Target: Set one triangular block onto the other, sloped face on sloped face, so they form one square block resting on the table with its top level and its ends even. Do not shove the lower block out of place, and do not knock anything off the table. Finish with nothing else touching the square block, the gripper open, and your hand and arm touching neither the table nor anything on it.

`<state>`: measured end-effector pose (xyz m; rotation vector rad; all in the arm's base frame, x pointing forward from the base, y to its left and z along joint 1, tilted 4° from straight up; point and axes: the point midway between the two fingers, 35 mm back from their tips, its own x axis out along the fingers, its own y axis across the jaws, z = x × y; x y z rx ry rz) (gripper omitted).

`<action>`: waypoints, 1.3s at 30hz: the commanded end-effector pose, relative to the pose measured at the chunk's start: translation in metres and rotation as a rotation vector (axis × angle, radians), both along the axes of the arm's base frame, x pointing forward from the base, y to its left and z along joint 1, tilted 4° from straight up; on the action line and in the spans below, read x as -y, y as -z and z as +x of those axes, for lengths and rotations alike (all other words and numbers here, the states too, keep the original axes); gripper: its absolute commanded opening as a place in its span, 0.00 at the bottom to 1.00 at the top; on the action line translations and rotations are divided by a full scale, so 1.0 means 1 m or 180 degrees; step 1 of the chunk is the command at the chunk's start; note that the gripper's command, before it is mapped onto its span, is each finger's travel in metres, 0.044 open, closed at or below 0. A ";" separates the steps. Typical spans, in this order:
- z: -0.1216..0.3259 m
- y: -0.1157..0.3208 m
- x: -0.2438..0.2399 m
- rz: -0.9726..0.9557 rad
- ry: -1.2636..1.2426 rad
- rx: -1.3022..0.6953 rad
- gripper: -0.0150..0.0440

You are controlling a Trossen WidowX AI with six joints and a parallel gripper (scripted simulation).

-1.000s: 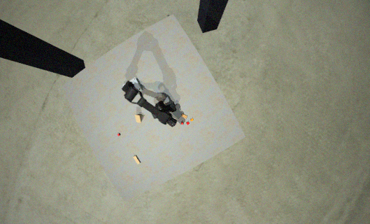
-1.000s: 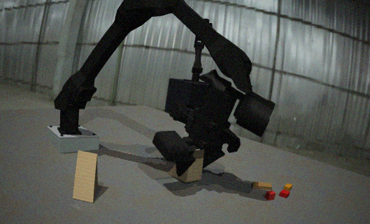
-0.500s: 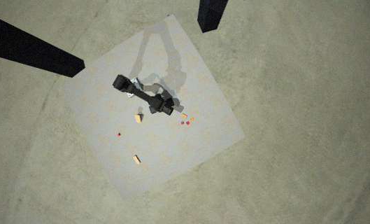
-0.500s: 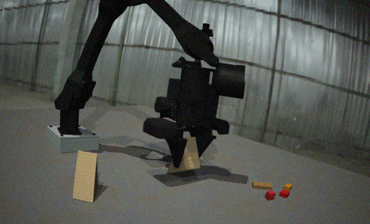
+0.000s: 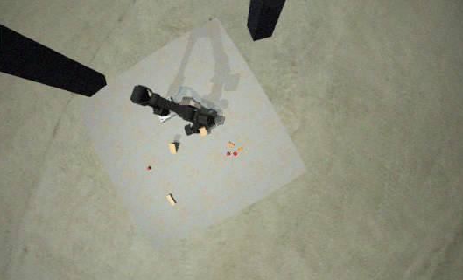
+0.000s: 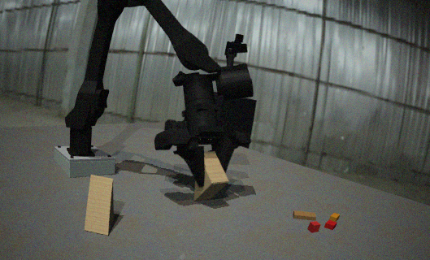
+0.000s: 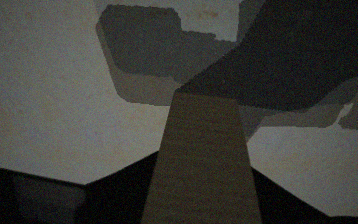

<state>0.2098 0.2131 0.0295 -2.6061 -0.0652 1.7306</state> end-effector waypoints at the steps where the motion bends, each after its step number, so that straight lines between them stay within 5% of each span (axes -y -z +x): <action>1: -0.009 -0.002 0.000 0.0036 0.0025 0.0387 0.25; 13: -0.032 0.003 0.000 0.0058 0.0063 0.1368 0.25; 30: -0.026 0.002 0.000 0.0032 0.0037 0.1106 1.00; 39: -0.025 -0.008 -0.002 0.0034 0.0039 0.1108 1.00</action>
